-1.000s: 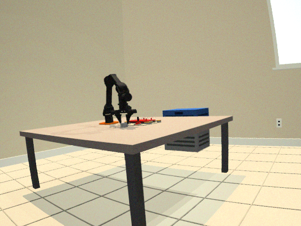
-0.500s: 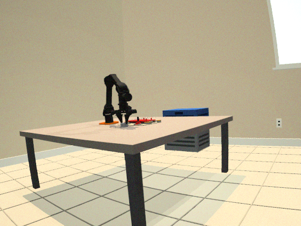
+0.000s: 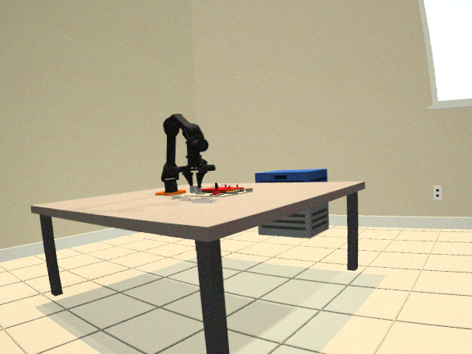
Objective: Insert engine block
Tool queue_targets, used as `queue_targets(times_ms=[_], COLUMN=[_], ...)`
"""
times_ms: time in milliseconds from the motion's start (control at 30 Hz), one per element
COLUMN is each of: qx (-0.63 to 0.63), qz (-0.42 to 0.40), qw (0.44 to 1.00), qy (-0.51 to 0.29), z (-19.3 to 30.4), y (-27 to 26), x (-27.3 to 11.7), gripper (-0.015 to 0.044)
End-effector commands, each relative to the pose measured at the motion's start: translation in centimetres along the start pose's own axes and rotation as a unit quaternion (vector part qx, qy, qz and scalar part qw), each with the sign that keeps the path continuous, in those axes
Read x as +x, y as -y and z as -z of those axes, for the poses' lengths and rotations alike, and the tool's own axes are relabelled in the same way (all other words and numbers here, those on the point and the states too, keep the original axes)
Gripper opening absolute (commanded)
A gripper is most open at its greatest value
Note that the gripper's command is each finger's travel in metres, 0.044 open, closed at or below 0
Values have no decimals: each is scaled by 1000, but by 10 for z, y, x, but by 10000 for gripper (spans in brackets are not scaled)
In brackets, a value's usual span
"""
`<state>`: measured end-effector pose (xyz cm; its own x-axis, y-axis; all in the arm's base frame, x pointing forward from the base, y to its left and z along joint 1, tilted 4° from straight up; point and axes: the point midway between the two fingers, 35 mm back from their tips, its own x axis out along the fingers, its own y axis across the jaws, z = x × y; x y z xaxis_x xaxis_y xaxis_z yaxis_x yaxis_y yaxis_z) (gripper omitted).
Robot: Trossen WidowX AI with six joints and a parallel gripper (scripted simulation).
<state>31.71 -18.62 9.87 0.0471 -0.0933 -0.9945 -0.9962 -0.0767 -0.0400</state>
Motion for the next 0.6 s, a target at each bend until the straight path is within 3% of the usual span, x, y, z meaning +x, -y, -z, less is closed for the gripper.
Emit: queue_targets(times_ms=[0,567], qx=[1,-4], qz=[4,0], qw=[1000,1000], qy=[-3,3], z=[3,3], y=[3,-2], x=[-16,-69], gripper=[0,0])
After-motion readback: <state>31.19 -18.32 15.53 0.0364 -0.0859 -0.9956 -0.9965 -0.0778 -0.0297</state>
